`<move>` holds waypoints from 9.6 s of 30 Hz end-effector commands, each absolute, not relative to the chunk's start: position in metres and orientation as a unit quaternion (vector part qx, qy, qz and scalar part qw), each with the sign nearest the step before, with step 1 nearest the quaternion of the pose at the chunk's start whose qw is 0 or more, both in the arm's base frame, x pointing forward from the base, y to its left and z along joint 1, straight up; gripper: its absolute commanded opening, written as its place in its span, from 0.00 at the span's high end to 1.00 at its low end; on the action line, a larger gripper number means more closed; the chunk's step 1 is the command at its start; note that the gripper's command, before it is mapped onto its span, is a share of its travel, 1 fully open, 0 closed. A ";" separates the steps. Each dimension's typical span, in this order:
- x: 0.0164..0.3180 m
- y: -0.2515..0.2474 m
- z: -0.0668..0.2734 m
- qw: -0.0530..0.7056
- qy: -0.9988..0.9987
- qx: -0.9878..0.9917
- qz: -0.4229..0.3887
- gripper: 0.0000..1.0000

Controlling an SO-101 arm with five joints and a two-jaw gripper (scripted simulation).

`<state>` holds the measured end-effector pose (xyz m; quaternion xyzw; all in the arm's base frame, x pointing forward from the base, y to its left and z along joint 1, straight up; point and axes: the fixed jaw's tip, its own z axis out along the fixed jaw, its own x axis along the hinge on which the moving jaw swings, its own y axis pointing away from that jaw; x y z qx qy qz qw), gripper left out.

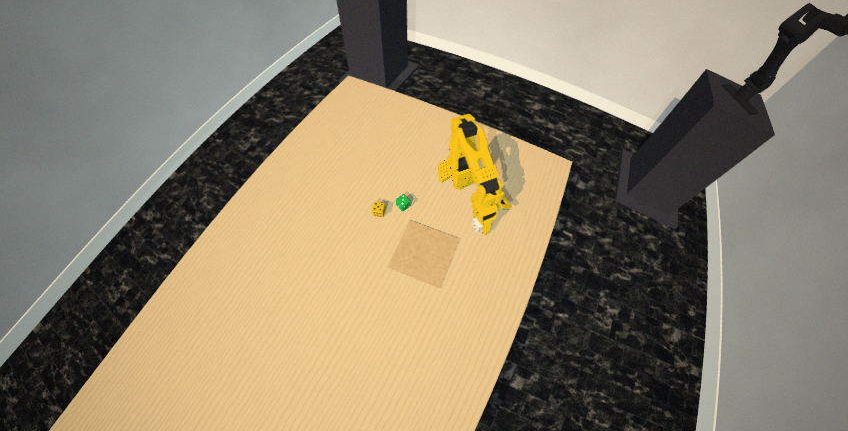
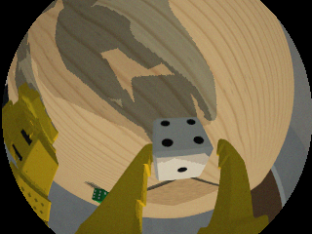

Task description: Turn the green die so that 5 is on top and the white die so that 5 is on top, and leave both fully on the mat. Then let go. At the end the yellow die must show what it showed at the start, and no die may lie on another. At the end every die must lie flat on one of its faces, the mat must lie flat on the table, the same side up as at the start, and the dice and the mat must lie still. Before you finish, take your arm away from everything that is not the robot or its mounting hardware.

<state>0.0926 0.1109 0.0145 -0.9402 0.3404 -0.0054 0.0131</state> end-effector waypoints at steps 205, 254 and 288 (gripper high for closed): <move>0.086 0.150 0.064 -0.067 0.902 -0.424 -0.042 0.65; 0.083 0.145 0.039 -0.128 0.894 -0.421 -0.081 0.65; 0.083 0.145 0.018 -0.148 0.890 -0.420 -0.093 0.65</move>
